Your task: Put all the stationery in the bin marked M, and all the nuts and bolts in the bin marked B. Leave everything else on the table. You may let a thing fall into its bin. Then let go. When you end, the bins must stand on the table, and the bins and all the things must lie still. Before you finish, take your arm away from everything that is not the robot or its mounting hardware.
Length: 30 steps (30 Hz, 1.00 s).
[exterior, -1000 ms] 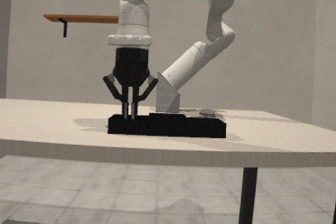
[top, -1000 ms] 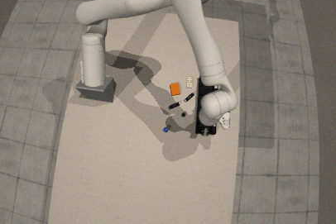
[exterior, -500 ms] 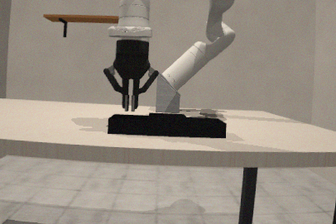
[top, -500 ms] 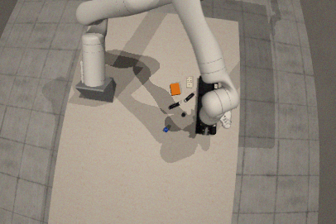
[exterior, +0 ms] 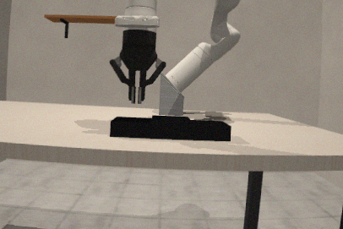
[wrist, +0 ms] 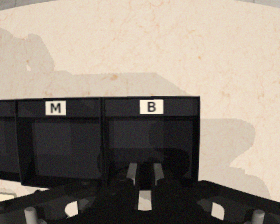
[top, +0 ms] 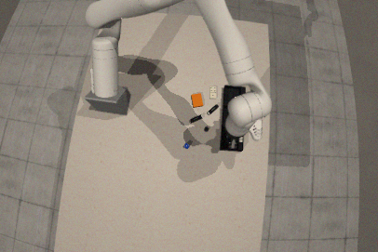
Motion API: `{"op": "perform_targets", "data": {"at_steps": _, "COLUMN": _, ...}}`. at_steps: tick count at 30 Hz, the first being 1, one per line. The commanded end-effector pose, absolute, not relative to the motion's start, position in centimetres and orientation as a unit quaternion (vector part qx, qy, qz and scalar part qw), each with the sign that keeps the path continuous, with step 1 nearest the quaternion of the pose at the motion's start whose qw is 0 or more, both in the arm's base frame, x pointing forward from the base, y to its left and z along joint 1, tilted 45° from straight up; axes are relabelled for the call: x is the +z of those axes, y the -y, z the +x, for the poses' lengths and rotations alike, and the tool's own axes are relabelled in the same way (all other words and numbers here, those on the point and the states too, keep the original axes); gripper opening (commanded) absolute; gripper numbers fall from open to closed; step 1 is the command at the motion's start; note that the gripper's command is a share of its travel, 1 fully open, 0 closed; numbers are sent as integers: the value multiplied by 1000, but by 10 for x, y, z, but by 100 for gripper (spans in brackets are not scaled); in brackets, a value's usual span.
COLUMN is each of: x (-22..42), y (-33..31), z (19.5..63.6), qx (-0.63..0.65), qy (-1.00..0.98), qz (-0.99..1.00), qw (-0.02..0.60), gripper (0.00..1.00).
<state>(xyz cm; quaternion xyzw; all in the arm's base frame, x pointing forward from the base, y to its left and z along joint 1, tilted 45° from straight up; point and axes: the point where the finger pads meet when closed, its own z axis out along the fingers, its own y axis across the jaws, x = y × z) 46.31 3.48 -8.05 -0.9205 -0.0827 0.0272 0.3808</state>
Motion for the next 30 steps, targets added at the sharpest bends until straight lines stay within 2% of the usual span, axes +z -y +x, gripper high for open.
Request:
{"op": "perform_targets", "data": {"at_steps": 1, "x": -67, "y": -44, "z": 463, "qx": 25, "qy": 87, "qz": -921, "qw": 380, "gripper": 9}}
{"op": "perform_targets", "data": {"at_steps": 15, "x": -25, "y": -85, "z": 454, "qx": 25, "qy": 86, "qz": -921, "qw": 380, "gripper": 9}}
{"op": "perform_targets", "data": {"at_steps": 30, "x": -37, "y": -96, "z": 452, "qx": 25, "qy": 86, "qz": -921, "qw": 380, "gripper": 9}}
